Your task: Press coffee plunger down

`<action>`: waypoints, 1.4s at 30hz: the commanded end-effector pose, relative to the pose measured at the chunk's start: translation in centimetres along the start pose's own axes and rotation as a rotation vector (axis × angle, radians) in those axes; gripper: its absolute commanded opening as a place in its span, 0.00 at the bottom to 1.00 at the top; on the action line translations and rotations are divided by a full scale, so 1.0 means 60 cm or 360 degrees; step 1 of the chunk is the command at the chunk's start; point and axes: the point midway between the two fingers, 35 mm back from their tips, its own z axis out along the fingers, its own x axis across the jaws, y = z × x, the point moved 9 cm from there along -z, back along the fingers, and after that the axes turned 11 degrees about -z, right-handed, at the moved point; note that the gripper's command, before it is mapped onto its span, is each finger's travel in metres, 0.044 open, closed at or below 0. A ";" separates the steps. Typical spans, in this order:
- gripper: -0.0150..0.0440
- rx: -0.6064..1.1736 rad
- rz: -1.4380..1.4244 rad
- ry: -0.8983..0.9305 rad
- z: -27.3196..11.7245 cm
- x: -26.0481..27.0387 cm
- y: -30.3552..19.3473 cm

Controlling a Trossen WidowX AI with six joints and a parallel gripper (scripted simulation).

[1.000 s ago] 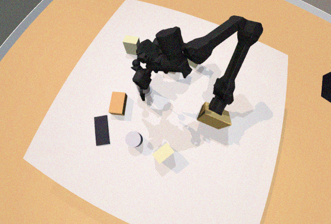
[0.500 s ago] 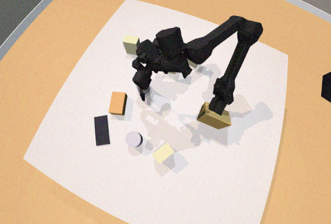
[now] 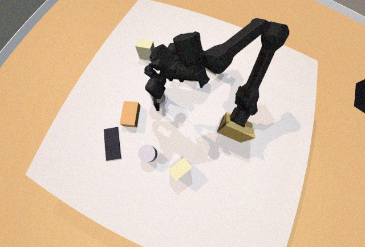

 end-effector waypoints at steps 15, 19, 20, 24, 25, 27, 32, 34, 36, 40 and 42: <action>0.47 0.0052 -0.0023 0.0017 0.039 0.015 -0.056; 0.47 0.0052 -0.0023 0.0017 0.045 0.017 -0.065; 0.47 0.0052 -0.0023 0.0017 0.047 0.017 -0.067; 0.47 0.0051 -0.0024 0.0016 0.053 0.019 -0.076; 0.47 0.0051 -0.0024 0.0016 0.054 0.019 -0.078; 0.47 0.0050 -0.0024 0.0015 0.058 0.020 -0.083; 0.47 0.0049 -0.0025 0.0013 0.065 0.022 -0.094; 0.47 0.0048 -0.0026 0.0012 0.069 0.022 -0.098; 0.47 0.0047 -0.0026 0.0011 0.072 0.023 -0.102; 0.47 0.0046 -0.0027 0.0009 0.080 0.024 -0.109; 0.47 0.0045 -0.0028 0.0008 0.084 0.024 -0.112</action>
